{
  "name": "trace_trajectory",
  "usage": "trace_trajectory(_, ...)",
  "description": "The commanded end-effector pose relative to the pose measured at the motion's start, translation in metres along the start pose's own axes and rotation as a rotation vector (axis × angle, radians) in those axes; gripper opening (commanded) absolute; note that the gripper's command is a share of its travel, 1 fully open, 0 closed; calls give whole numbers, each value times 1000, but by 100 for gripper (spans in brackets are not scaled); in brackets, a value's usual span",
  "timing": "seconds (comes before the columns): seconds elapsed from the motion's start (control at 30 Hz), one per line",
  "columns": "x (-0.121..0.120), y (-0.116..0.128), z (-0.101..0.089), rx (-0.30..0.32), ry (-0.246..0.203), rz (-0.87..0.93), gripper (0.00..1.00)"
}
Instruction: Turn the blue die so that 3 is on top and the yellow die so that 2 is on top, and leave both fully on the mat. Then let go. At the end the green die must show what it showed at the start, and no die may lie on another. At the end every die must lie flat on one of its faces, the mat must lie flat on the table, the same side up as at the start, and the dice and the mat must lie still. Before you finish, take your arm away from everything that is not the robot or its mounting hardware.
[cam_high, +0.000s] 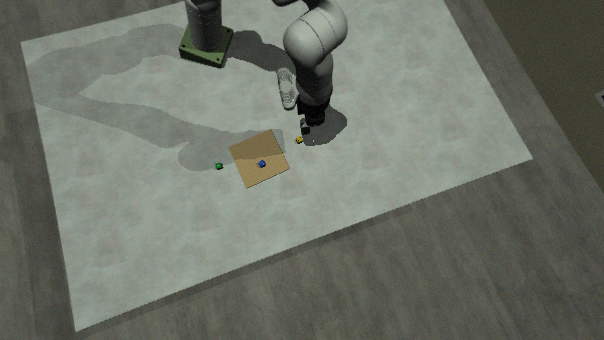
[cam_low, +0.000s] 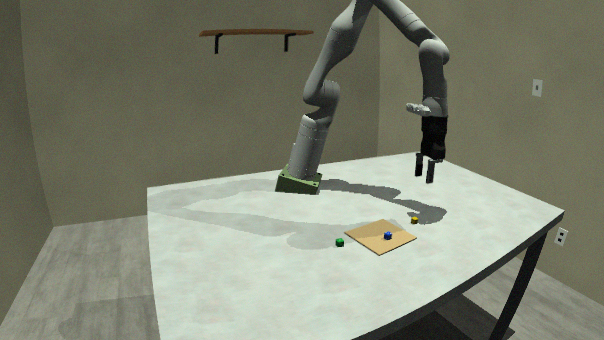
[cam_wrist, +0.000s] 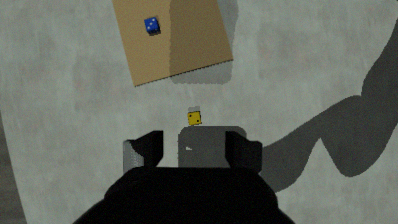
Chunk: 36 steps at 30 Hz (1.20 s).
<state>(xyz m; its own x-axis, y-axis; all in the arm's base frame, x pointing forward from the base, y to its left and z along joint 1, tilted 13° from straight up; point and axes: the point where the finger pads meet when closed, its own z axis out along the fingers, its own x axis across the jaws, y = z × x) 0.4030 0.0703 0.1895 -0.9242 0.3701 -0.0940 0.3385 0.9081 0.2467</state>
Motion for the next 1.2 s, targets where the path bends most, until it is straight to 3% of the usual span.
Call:
trace_trajectory(0.0, -1, -1, -2, -6, -4, 10, 100)
trace_trajectory(0.53, -2, 4, -13, -62, -7, 70, 100)
trace_trajectory(1.17, -5, 15, -42, -165, -31, 171, 100)
